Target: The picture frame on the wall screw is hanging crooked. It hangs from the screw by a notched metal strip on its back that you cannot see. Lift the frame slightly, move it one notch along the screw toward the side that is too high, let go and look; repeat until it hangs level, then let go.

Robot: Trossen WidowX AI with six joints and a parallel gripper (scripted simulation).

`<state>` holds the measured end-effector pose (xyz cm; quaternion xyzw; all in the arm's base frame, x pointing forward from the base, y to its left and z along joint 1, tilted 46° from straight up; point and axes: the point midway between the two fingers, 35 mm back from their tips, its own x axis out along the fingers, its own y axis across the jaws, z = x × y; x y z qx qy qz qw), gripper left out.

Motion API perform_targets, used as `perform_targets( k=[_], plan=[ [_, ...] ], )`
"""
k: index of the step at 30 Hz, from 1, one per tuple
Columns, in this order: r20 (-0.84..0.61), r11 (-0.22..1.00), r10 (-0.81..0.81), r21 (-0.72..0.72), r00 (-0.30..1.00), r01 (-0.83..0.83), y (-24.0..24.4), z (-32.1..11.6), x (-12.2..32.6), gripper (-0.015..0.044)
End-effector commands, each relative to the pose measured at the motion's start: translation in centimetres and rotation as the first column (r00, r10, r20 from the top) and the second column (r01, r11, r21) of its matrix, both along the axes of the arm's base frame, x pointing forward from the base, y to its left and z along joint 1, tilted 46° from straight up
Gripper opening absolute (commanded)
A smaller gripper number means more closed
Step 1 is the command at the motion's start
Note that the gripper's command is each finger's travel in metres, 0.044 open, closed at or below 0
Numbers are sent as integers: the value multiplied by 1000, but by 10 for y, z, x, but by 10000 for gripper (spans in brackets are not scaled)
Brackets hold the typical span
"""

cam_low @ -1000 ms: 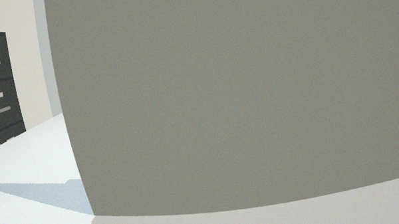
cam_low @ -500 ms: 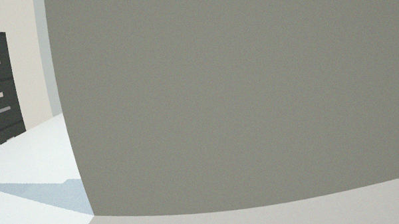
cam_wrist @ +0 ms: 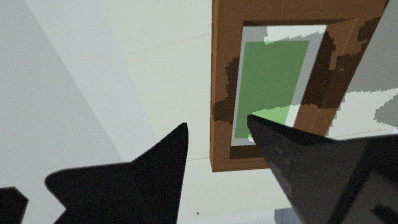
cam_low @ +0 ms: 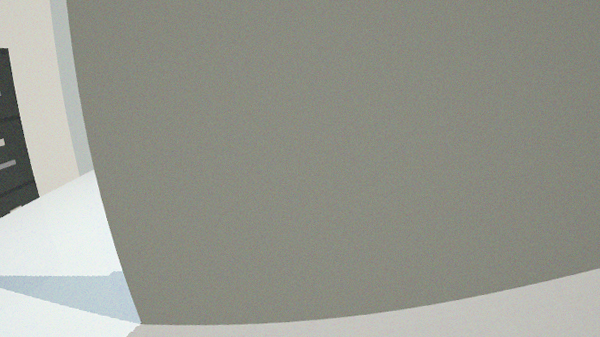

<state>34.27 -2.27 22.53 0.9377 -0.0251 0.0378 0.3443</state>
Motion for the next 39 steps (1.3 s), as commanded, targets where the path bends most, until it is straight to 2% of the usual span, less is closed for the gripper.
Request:
perform_targets(
  k=[1,8,13,22,39],
  plan=[
    [-5,998,8,69,1000,-8,2,-4,-25,260],
    [1,977,20,211,1000,-20,6,-20,-69,260],
    [8,981,16,195,1000,-18,-3,-11,-67,260],
    [-3,977,20,212,1000,-19,-44,11,-92,260],
    [-4,977,20,213,1000,-19,-44,11,-92,260]
  ],
)
